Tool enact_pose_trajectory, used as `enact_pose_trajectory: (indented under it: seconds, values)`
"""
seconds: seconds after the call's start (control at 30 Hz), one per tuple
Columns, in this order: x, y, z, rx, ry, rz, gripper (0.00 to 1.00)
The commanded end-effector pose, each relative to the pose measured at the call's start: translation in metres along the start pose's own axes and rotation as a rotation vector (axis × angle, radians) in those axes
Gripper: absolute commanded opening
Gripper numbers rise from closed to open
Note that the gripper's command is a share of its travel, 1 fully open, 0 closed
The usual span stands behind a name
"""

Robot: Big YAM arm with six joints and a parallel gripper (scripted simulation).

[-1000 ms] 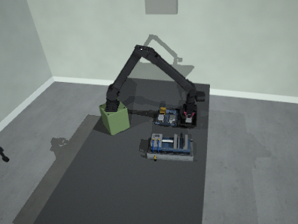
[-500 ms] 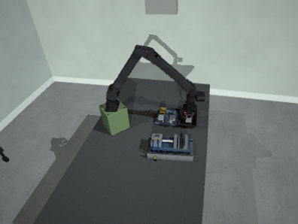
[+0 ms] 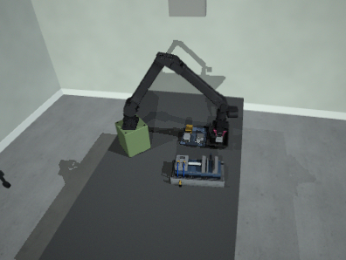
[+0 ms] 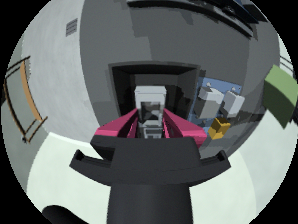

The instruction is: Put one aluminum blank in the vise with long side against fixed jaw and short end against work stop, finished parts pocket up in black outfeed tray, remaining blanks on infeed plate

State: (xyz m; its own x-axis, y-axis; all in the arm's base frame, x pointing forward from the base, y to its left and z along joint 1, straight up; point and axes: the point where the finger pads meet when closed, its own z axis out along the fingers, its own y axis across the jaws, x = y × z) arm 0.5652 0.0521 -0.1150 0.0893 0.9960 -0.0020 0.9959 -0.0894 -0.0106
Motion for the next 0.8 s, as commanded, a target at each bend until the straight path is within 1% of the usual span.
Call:
enact_pose_trajectory:
  seconds: [0.0,0.27,0.6,0.77]
  values:
    - [0.004,0.01,-0.011,-0.033,0.009,-0.012,0.0]
    - [0.004,0.011,-0.006,-0.033,0.008,-0.013,0.0]
    - [0.003,0.003,0.004,-0.012,0.005,-0.013,0.0]
    - [0.004,0.008,0.0,-0.028,0.008,-0.013,0.0]
